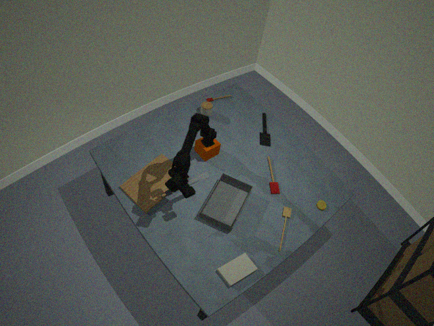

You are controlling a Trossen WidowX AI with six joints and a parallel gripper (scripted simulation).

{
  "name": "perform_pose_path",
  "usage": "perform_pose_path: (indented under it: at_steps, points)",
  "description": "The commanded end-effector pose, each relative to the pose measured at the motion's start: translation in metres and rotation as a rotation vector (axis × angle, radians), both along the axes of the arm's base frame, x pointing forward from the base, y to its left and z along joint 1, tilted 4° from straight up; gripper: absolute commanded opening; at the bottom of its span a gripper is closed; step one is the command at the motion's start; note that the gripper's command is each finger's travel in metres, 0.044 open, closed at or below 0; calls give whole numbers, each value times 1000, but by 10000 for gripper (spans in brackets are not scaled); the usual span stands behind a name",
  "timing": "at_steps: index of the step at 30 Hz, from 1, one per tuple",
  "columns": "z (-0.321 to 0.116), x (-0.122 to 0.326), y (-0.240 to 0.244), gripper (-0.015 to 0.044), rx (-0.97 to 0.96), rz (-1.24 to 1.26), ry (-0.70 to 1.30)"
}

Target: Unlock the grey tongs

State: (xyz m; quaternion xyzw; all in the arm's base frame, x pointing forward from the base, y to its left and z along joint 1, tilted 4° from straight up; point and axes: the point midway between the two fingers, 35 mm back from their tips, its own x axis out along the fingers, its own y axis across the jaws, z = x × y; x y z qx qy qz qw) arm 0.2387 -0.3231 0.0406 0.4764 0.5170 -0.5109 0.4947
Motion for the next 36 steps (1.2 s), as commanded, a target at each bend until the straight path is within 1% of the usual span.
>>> perform_pose_path:
  at_steps: [1, 19, 32, 36]
  points:
    - [6, -11, -16, -150, -12, 73, -3]
    - [13, -86, -72, -150, 5, 475, 13]
    - [17, -146, -101, -150, 24, 764, 29]
    - [18, -150, -103, -150, 25, 779, 30]
